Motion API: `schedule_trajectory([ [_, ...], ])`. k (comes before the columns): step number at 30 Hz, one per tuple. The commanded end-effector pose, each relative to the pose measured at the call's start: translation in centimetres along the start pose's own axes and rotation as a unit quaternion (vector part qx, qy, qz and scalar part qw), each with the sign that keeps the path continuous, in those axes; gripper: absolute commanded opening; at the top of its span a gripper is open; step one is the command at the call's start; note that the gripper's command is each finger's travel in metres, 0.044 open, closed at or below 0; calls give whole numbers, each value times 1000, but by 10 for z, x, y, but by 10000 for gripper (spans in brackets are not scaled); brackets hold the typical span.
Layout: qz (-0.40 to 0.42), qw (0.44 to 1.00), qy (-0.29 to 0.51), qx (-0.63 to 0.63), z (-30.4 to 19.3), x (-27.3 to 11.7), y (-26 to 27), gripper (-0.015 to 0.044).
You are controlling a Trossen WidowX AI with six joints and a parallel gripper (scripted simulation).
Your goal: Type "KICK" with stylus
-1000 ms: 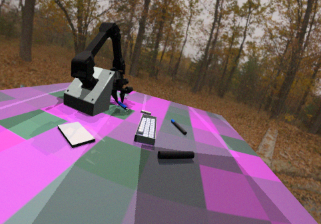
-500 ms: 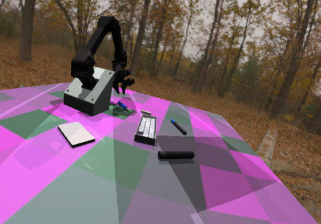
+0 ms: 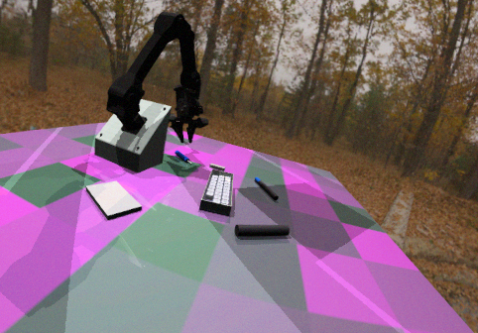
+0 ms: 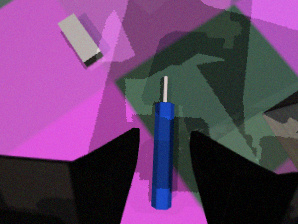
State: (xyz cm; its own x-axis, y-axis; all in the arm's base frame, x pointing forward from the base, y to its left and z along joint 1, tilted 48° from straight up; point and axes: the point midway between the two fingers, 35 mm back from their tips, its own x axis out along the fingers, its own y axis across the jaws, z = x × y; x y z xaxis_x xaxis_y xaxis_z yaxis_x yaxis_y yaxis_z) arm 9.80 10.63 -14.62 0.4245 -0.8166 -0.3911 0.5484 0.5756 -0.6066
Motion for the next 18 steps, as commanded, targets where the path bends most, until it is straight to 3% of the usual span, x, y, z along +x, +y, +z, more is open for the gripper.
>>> schedule_trajectory([
  [1,2,1000,4,-3,5,3,-1,150],
  [18,2,1000,4,-3,-2,14,-3,150],
])
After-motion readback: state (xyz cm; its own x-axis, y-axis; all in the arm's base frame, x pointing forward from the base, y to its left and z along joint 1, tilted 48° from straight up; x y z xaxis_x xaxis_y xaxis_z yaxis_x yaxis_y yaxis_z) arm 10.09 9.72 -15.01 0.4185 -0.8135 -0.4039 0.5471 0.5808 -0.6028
